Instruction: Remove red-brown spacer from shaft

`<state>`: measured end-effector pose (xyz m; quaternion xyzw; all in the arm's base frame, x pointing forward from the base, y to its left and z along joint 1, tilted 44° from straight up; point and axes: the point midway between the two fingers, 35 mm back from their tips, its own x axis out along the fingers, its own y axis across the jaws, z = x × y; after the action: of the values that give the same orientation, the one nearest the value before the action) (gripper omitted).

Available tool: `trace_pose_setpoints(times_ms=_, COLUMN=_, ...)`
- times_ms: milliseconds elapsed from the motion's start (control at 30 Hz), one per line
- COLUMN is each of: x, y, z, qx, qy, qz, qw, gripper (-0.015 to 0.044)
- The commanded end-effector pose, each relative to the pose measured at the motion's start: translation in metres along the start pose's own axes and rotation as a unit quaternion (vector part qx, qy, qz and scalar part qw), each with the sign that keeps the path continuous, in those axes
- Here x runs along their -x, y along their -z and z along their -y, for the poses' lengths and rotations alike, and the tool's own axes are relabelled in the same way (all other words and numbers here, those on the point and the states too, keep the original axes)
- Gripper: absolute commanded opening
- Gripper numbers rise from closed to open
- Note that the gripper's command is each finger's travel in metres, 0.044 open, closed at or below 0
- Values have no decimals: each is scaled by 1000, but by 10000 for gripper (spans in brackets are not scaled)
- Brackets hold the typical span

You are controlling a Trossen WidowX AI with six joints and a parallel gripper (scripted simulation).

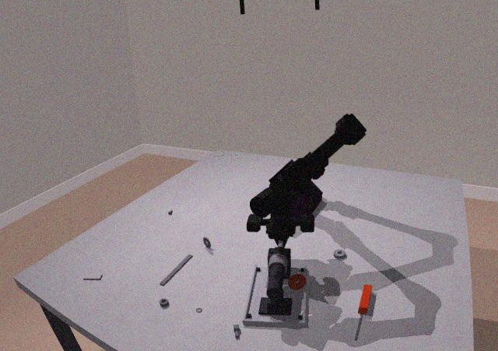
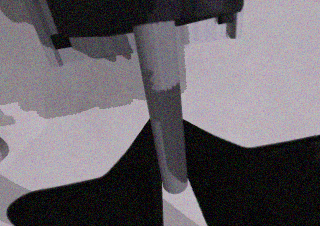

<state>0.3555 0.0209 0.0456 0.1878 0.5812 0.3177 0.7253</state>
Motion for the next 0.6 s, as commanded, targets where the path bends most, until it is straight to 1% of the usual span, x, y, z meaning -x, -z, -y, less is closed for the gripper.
trace_pose_setpoints(times_ms=0, x=2, y=-3, z=-1, qx=0, qy=-1, qz=4, qw=1000, gripper=0)
trace_pose_setpoints(times_ms=567, x=2, y=-6, z=-1, qx=0, qy=-1, qz=4, qw=1000, gripper=0)
